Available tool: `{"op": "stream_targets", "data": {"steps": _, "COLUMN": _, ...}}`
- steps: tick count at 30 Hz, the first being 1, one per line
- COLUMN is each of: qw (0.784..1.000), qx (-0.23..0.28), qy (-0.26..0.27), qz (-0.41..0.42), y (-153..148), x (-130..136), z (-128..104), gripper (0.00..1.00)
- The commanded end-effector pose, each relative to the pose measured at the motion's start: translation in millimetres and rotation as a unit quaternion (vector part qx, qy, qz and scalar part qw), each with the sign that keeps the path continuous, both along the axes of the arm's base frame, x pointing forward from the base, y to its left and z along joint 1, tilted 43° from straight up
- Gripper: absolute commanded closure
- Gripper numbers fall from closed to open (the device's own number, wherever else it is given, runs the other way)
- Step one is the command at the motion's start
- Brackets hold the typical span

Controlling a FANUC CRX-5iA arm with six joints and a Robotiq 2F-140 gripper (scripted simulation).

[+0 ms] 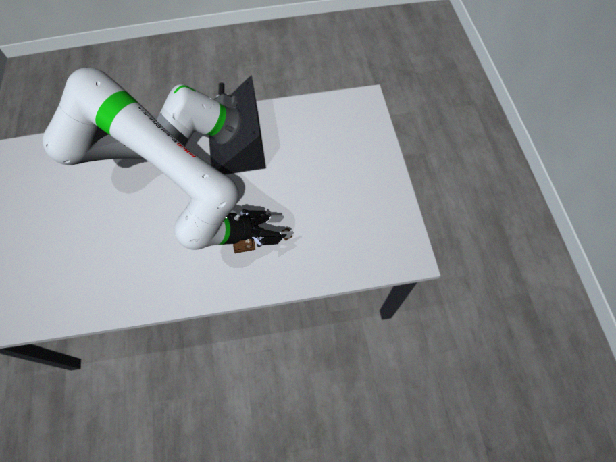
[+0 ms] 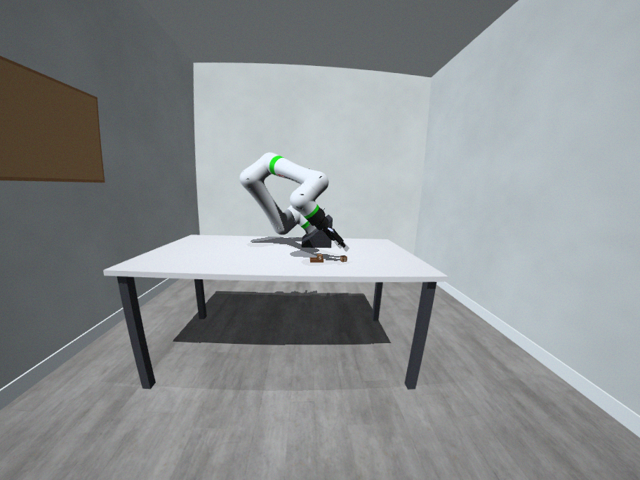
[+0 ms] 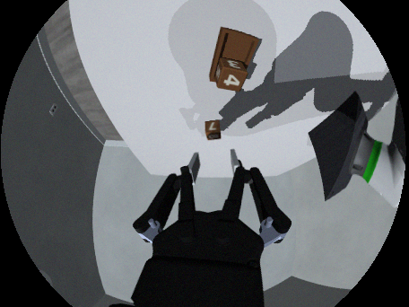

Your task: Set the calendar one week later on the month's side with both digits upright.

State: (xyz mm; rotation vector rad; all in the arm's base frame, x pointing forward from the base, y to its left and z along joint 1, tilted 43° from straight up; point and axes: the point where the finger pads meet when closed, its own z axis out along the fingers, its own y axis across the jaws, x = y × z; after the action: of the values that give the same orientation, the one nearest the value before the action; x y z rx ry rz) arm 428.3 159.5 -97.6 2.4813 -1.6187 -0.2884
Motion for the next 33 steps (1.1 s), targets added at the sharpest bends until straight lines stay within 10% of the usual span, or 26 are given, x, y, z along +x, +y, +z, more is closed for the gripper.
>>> {"op": "stream_targets", "data": {"steps": 1, "qw": 1.000, "qx": 0.000, "qy": 0.000, "qz": 0.000, "y": 4.1, "x": -0.5, "z": 4.3, "gripper": 0.60}}
{"op": "stream_targets", "data": {"steps": 33, "qw": 0.982, "qx": -0.169, "qy": -0.070, "qz": 0.045, "y": 11.5, "x": -6.2, "z": 3.9, "gripper": 0.60}}
